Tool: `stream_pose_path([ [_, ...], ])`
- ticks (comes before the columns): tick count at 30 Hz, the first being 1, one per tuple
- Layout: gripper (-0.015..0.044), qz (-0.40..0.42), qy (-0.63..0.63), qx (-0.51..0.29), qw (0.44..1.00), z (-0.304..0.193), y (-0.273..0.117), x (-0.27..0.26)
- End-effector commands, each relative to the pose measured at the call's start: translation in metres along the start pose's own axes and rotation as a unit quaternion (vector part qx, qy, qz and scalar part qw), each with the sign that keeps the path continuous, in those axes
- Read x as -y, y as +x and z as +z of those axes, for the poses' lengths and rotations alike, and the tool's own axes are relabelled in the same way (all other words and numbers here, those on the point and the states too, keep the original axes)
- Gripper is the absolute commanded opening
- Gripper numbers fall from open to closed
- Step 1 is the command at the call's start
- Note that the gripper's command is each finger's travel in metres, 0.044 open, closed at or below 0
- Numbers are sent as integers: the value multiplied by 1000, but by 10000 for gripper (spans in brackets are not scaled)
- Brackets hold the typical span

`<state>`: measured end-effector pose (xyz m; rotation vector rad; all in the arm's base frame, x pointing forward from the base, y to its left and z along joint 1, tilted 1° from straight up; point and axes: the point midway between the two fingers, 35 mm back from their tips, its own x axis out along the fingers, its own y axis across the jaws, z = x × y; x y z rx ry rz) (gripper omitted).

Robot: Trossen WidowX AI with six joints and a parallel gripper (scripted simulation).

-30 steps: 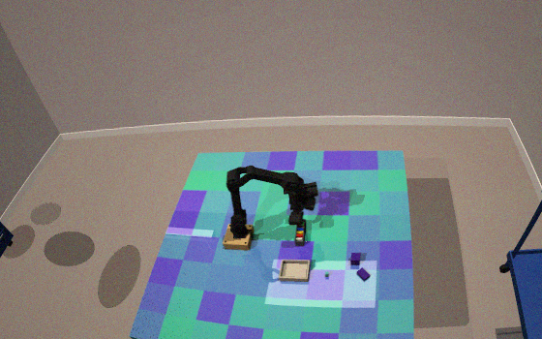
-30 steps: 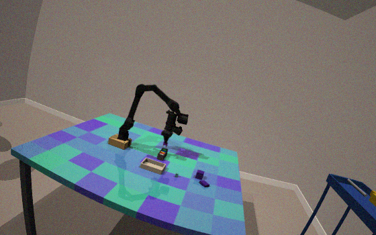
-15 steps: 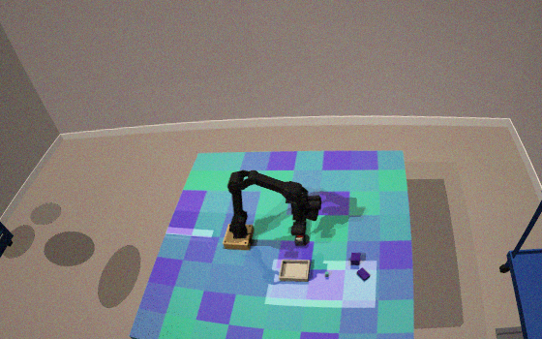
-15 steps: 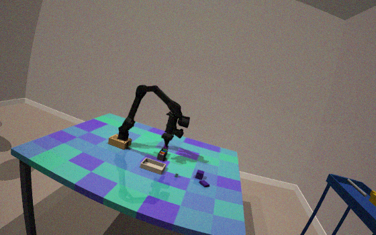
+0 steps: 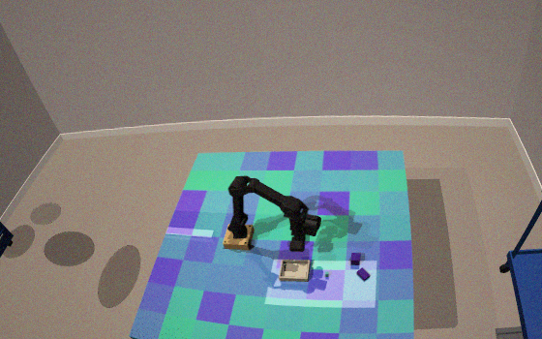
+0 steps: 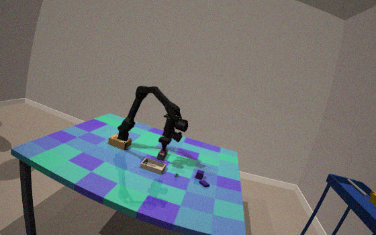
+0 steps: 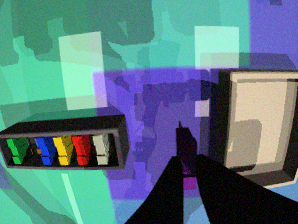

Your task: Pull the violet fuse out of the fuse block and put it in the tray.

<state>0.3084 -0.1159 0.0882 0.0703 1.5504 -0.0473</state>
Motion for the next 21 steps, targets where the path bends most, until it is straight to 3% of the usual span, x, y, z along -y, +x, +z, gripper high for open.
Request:
stream_pose_path([
  [1, 0, -1, -1, 1, 1000, -2, -1, 23],
  [14, 0, -4, -1, 0, 1000, -25, -1, 97],
  [21, 0, -4, -1, 0, 1000, -26, 2, 101],
])
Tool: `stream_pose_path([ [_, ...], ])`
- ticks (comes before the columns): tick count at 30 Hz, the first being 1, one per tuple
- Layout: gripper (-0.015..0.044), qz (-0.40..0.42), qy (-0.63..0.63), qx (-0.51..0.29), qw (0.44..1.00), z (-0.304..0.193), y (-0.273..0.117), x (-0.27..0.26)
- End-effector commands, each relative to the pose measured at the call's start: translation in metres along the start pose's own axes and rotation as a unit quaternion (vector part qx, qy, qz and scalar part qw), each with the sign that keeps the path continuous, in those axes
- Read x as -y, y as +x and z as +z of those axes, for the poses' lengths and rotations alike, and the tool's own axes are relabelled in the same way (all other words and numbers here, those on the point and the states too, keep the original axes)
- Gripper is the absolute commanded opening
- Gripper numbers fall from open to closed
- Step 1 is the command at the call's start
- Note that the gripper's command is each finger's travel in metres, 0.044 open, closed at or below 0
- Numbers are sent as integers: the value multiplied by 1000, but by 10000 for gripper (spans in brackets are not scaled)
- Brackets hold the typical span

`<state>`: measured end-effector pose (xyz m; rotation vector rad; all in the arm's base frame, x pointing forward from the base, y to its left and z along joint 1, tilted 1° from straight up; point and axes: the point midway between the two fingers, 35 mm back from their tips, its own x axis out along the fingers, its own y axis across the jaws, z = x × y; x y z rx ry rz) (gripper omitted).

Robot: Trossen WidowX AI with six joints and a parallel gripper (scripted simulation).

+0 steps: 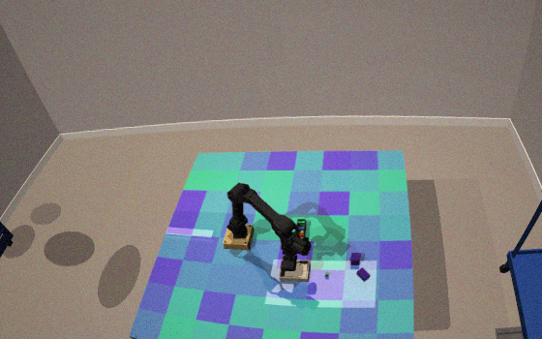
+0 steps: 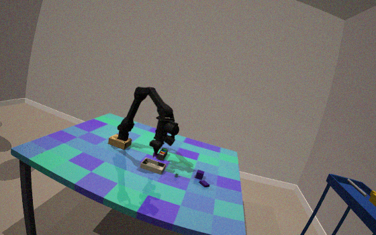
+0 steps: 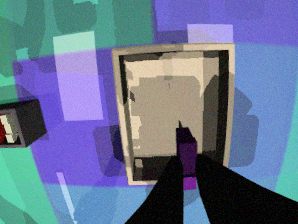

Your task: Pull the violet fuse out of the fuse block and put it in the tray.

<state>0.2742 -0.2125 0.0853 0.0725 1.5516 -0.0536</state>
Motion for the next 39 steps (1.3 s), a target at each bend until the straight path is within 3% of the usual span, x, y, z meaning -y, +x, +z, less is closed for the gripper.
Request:
stream_pose_path([
  [1, 0, -2, -4, 0, 1000, 1, 3, 2],
  [26, 0, -2, -4, 0, 1000, 0, 39, 2],
  [39, 330, -2, -2, 3, 1000, 2, 33, 2],
])
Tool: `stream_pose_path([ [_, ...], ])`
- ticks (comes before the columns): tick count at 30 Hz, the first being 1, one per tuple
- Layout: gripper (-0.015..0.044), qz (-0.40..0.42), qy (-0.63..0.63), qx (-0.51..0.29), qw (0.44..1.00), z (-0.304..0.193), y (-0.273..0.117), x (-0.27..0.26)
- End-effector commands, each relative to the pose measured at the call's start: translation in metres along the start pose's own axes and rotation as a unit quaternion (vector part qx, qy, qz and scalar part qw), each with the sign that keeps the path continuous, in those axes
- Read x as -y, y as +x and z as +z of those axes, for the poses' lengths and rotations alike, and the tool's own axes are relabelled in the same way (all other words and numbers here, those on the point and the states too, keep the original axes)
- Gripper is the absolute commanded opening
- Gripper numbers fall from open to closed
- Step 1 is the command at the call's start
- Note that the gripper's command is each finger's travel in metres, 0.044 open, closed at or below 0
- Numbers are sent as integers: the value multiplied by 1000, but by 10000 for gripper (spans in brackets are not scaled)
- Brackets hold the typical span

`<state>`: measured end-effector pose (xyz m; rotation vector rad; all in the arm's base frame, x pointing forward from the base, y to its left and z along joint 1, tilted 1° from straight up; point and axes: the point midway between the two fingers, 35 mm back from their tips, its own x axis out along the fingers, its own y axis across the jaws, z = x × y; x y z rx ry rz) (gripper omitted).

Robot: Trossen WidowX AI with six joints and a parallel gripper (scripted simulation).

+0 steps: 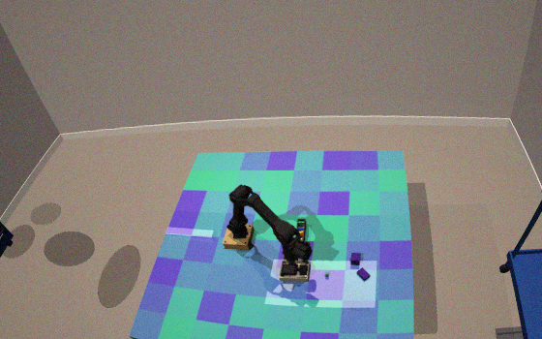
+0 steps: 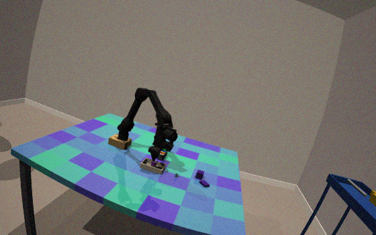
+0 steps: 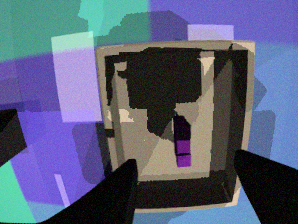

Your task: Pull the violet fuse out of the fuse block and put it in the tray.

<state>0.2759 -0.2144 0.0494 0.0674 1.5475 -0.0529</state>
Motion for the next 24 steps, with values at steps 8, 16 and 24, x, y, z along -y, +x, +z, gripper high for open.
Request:
stream_pose_path([
  [8, 330, -1, -2, -2, 1000, -1, -37, 0],
  [16, 330, 1, 0, -1, 1000, -1, -36, -1],
  [24, 330, 1, 0, -1, 1000, -1, -36, -1],
])
